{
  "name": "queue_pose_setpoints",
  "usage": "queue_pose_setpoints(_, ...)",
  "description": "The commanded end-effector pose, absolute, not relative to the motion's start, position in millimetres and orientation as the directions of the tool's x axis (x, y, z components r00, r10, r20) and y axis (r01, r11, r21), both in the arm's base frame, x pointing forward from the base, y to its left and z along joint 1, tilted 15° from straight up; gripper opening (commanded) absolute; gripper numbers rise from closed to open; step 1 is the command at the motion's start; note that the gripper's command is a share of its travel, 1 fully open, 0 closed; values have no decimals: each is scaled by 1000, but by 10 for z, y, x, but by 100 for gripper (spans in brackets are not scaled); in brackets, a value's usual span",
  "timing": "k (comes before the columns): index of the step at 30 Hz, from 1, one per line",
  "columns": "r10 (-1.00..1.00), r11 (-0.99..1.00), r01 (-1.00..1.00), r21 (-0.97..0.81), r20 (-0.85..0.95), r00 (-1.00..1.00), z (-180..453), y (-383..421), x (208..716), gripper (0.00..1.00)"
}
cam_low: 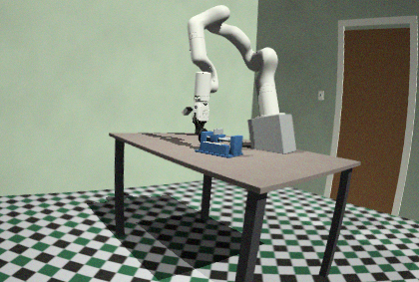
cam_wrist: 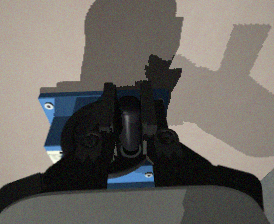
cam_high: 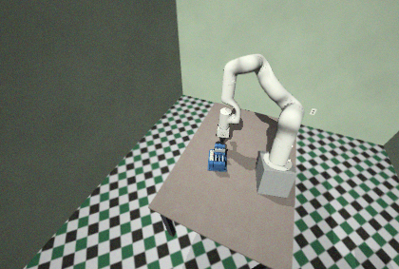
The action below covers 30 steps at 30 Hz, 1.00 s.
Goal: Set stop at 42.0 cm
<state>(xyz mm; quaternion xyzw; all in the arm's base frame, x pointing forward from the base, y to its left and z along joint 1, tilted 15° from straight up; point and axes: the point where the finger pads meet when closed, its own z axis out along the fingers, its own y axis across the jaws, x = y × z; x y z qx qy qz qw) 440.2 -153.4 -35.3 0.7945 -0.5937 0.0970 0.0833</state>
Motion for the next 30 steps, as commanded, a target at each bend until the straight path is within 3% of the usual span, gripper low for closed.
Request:
queue_pose_setpoints(1, -927, -281, -959, 16, 253, 276, -336, -1526, 4426, 6)
queue_pose_setpoints(30, -927, -281, -959, 16, 253, 276, -289, -1467, 4580, 6)
